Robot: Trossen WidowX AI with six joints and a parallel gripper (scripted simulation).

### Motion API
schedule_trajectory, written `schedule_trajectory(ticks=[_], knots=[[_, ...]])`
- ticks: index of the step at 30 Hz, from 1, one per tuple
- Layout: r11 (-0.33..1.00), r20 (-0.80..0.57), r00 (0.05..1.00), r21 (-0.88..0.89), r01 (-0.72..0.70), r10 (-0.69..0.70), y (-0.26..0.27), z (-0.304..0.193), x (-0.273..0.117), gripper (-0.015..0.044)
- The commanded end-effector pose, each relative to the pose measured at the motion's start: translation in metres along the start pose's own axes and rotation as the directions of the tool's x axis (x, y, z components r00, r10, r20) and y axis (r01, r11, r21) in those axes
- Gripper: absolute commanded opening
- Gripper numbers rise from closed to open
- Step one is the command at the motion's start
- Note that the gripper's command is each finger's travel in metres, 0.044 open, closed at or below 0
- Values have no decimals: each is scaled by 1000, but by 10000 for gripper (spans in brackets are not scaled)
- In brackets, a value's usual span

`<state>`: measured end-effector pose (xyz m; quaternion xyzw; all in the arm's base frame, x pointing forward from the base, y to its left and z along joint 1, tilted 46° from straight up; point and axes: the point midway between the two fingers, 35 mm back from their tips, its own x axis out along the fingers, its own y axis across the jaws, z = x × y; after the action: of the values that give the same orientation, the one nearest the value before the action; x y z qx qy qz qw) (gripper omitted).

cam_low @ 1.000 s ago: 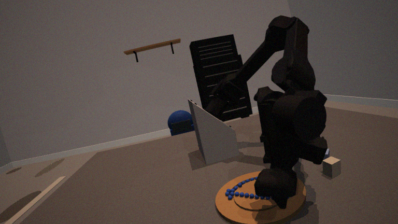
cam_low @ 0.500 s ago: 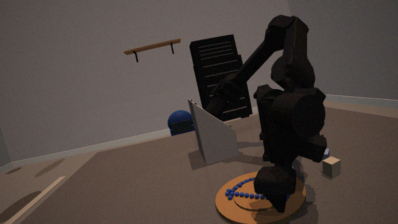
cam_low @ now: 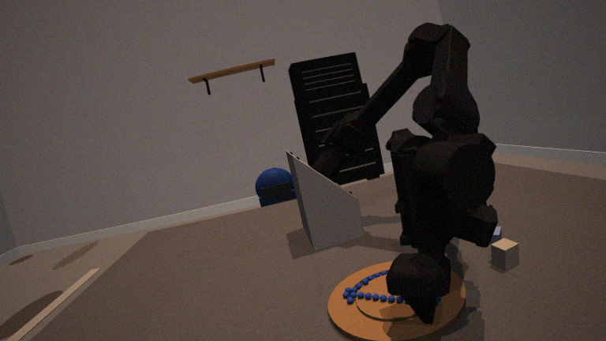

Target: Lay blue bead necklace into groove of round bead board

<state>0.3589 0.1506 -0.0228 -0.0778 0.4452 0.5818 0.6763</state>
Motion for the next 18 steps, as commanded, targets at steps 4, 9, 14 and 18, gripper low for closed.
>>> schedule_trajectory(ticks=[4,9,14,18], knots=[[1000,1,1000,-18,-1,1,0,-3,-10,361],[998,0,1000,-57,0,0,1,-11,-33,230],[998,1,1000,-57,-1,1,1,-11,-22,120],[998,4,1000,-60,5,-5,-1,-10,-24,120]])
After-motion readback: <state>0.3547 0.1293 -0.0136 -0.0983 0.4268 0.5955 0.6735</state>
